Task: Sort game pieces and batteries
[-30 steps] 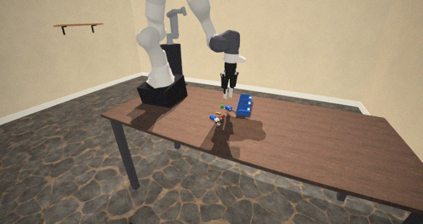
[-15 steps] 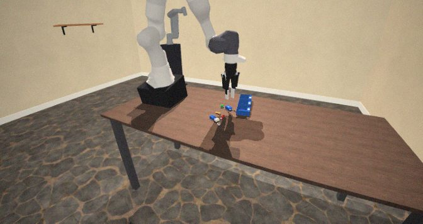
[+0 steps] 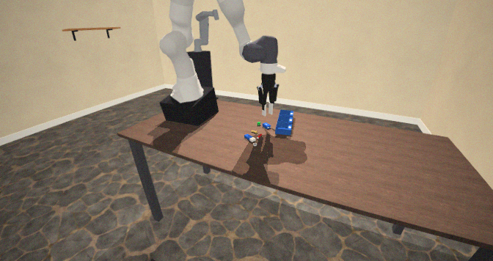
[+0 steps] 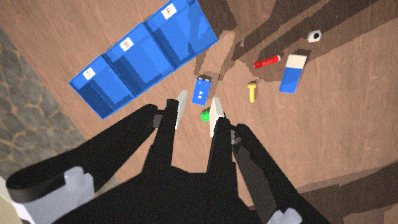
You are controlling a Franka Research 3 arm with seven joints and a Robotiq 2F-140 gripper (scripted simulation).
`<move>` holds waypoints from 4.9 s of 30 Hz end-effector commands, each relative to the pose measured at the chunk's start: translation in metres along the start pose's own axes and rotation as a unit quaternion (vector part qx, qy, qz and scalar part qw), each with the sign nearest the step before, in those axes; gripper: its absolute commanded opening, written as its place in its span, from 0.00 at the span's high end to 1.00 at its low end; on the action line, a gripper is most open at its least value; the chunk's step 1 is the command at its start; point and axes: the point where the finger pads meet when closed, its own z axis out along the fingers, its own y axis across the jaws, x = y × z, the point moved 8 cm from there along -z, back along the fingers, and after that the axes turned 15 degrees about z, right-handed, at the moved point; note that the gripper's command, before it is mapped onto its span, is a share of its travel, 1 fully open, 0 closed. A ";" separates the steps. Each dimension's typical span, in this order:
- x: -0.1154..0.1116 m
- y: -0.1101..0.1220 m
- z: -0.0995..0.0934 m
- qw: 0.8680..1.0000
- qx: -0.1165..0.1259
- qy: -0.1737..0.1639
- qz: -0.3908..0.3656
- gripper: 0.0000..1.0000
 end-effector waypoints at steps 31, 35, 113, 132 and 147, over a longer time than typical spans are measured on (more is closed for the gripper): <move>0.001 -0.004 0.065 1.000 0.001 0.001 0.003 0.75; 0.002 -0.004 0.068 1.000 0.001 0.001 0.003 0.75; 0.001 -0.001 0.077 1.000 0.001 0.001 0.003 0.87; 0.001 -0.001 0.044 1.000 0.001 0.001 0.003 0.87; 0.001 -0.001 0.017 1.000 0.001 0.001 0.003 0.87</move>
